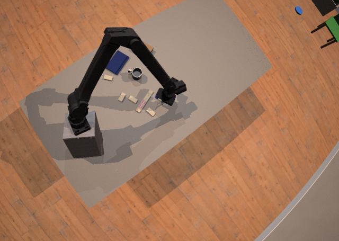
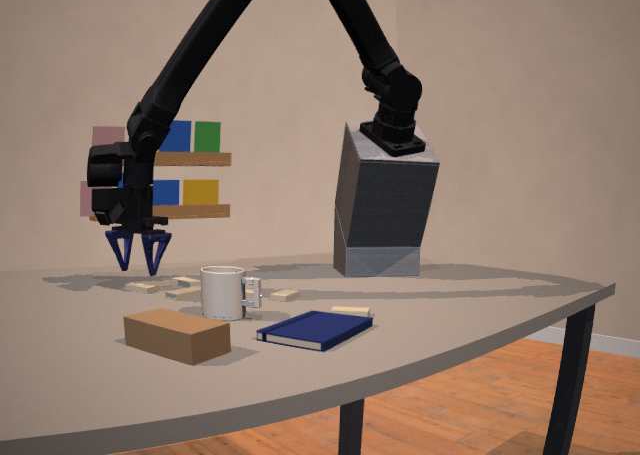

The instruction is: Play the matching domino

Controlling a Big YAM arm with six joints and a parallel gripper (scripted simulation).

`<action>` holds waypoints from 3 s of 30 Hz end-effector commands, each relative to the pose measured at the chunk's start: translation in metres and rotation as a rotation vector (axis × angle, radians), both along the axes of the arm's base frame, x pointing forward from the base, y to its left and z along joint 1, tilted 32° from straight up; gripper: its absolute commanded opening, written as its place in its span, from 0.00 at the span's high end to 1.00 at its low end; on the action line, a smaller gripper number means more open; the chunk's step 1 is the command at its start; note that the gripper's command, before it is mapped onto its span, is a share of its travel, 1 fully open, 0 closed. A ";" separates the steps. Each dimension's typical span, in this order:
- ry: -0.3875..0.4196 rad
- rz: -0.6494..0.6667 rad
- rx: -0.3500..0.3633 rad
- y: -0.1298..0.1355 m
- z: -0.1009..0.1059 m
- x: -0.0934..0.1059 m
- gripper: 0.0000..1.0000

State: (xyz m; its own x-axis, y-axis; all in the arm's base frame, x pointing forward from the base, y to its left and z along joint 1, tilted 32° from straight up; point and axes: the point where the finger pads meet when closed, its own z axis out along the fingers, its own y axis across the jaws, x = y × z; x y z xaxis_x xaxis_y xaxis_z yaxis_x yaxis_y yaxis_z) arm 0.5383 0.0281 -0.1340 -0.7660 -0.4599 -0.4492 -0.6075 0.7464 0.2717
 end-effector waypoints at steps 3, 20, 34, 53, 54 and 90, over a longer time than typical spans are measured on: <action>-0.039 -0.013 -0.004 0.001 0.008 0.020 0.28; -0.033 -0.016 -0.002 0.003 0.004 0.018 0.28; -0.030 -0.012 -0.002 0.006 0.002 0.016 0.28; -0.027 -0.008 -0.002 0.008 0.001 0.015 0.28; -0.027 -0.008 -0.002 0.008 0.001 0.015 0.28; -0.022 -0.002 -0.002 0.010 -0.001 0.011 0.28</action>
